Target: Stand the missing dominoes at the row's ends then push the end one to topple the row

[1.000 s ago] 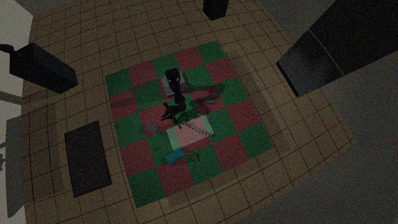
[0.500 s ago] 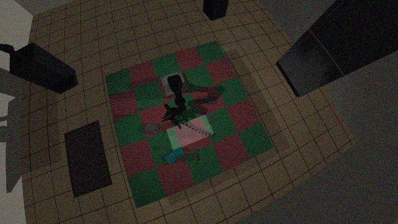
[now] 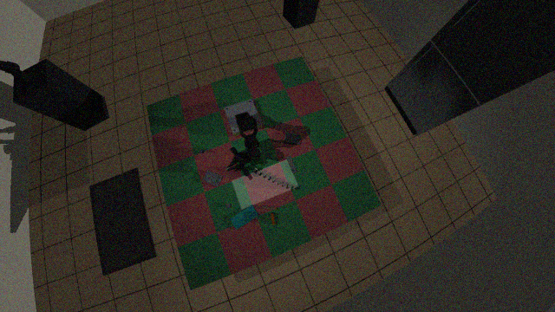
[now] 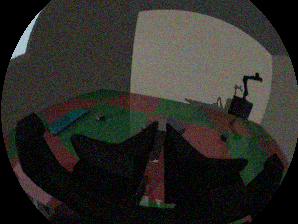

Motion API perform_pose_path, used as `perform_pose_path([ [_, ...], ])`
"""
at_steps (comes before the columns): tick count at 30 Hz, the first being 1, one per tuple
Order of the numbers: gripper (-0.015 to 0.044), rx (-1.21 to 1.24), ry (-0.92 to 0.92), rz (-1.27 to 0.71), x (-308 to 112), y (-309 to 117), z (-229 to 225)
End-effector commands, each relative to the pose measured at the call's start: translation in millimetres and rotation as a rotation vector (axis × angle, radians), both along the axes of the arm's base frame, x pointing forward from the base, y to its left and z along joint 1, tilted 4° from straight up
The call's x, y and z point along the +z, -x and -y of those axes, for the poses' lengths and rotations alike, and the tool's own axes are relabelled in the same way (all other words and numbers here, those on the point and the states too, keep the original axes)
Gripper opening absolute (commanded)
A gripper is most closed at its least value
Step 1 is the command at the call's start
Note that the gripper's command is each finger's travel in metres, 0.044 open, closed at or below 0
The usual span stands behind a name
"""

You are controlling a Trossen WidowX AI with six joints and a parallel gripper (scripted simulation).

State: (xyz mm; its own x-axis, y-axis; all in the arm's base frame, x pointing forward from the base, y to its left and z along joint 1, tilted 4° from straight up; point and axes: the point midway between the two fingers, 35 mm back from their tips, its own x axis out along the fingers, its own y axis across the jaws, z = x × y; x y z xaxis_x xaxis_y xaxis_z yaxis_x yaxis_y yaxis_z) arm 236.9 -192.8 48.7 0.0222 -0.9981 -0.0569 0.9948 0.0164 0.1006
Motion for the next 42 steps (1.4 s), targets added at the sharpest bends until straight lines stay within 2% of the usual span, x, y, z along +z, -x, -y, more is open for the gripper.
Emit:
perform_pose_path([
  [1, 0.0028, -0.006, -0.003, 0.007, -11, -1, 0],
  [12, 0.0028, -0.013, -0.015, 0.017, -41, 2, 0],
  [23, 0.0028, -0.013, -0.015, 0.017, -41, 2, 0],
  [38, 0.0421, -0.013, -0.015, 0.017, -41, 2, 0],
  [39, 0.044, -0.013, -0.015, 0.017, -40, 2, 0],
  [42, 0.044, -0.011, -0.016, 0.016, -23, 2, 1],
])
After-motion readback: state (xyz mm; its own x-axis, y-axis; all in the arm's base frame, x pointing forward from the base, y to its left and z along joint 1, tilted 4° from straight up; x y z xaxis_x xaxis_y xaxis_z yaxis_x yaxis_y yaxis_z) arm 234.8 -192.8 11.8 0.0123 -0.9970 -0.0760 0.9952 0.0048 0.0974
